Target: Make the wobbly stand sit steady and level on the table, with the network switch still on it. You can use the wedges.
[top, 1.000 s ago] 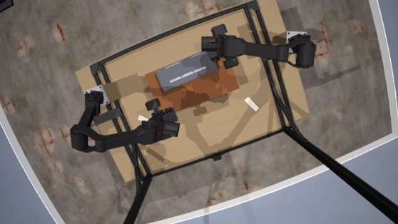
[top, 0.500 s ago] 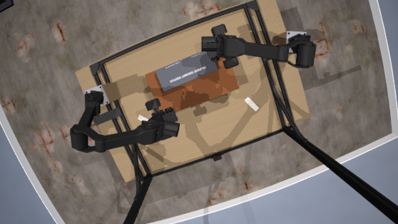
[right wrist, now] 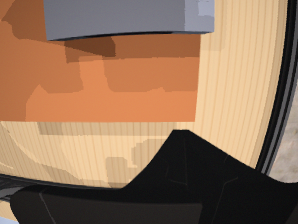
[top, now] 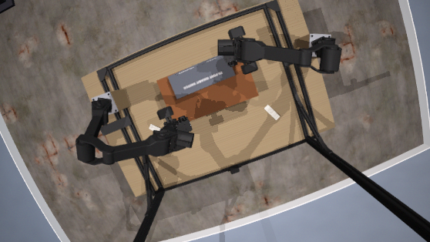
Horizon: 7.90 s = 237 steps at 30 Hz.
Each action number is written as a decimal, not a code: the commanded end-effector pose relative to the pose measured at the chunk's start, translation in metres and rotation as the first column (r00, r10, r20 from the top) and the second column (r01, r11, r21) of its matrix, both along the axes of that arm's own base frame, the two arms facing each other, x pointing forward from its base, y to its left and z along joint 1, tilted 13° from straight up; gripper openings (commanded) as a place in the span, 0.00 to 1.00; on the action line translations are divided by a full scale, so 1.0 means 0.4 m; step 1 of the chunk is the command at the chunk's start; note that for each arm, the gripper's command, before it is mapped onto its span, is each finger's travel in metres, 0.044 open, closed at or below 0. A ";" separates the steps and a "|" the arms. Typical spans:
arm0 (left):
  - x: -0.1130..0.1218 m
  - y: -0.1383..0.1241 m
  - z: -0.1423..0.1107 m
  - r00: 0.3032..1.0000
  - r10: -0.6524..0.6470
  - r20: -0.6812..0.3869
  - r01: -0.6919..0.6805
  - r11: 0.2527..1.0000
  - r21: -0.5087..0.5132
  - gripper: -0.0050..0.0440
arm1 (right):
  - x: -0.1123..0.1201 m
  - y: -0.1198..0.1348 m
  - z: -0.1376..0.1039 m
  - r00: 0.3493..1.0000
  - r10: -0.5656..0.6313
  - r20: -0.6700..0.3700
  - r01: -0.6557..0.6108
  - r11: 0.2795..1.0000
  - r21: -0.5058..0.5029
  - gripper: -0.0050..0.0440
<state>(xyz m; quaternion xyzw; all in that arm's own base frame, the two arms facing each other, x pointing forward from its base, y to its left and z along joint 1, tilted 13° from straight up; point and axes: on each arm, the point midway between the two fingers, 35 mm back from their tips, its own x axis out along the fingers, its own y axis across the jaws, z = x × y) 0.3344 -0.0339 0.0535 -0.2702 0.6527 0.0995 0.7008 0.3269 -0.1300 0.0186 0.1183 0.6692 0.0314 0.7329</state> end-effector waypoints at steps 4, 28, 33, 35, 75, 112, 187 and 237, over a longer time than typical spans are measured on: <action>0.000 0.000 0.000 1.000 0.000 0.000 0.000 1.000 0.000 0.10 | 0.000 0.001 0.000 1.000 0.003 -0.001 -0.003 1.000 0.005 0.10; 0.000 0.000 0.000 1.000 0.000 0.000 0.000 1.000 0.000 0.10 | 0.000 0.001 0.000 1.000 0.003 -0.001 -0.003 1.000 0.005 0.10; 0.000 0.000 0.000 1.000 0.000 0.000 0.000 1.000 0.000 0.10 | 0.000 0.001 0.000 1.000 0.003 -0.001 -0.003 1.000 0.005 0.10; 0.000 0.000 0.000 1.000 0.000 0.000 0.000 1.000 0.000 0.10 | 0.000 0.001 0.000 1.000 0.003 -0.001 -0.003 1.000 0.005 0.10; 0.000 0.000 0.000 1.000 0.000 0.000 0.000 1.000 0.000 0.10 | 0.000 0.001 0.000 1.000 0.003 -0.001 -0.003 1.000 0.005 0.10; 0.000 0.000 0.000 1.000 0.000 0.000 0.000 1.000 0.000 0.10 | 0.000 0.001 0.000 1.000 0.003 -0.001 -0.003 1.000 0.005 0.10; 0.000 0.000 0.000 1.000 0.000 0.000 0.000 1.000 0.000 0.10 | 0.225 -0.132 0.256 0.895 -0.004 0.445 0.121 0.965 -0.234 0.10; 0.000 0.000 0.000 1.000 0.000 0.000 0.000 1.000 0.000 0.10 | 0.240 -0.170 1.244 0.010 0.319 0.948 0.571 0.776 -0.267 0.10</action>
